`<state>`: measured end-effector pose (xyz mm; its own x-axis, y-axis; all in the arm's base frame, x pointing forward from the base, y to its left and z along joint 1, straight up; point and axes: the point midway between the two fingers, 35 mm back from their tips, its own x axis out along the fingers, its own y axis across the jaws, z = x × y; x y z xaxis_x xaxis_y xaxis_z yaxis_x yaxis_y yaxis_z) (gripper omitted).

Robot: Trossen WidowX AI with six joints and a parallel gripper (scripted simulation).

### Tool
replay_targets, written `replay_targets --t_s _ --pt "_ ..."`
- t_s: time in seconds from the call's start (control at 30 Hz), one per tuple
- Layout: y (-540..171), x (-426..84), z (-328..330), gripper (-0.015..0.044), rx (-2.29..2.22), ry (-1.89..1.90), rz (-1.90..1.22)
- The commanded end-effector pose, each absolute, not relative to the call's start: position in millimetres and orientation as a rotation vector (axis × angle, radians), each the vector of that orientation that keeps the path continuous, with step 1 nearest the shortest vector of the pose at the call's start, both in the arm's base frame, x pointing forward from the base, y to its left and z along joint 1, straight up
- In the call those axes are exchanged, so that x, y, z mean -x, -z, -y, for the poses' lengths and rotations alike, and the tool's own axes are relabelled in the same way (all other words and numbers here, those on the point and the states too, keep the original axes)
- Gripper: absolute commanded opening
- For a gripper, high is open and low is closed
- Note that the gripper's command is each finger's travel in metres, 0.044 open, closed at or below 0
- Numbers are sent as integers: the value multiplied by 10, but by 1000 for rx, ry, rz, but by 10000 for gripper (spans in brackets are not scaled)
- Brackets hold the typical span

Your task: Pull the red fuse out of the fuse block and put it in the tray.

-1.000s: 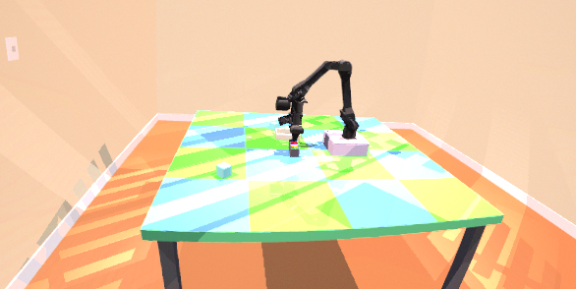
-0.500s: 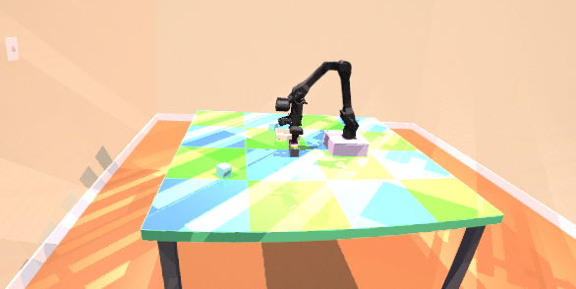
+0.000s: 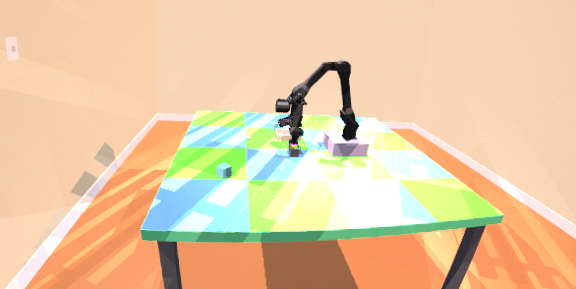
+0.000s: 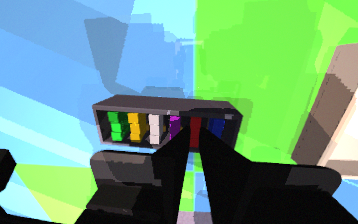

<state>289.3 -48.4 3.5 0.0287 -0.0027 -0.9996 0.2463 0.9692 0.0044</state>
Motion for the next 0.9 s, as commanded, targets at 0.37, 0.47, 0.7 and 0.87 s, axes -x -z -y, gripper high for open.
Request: replay_targets --t_s 0.37,0.47,0.7,0.87 --pt "-60 -2895 484 0 -195 194 -1532" --pt "-74 -2896 484 0 -195 194 -1532" --pt "-108 -2897 485 0 -195 195 -1532" --pt "-133 -2897 485 0 -195 195 -1533"
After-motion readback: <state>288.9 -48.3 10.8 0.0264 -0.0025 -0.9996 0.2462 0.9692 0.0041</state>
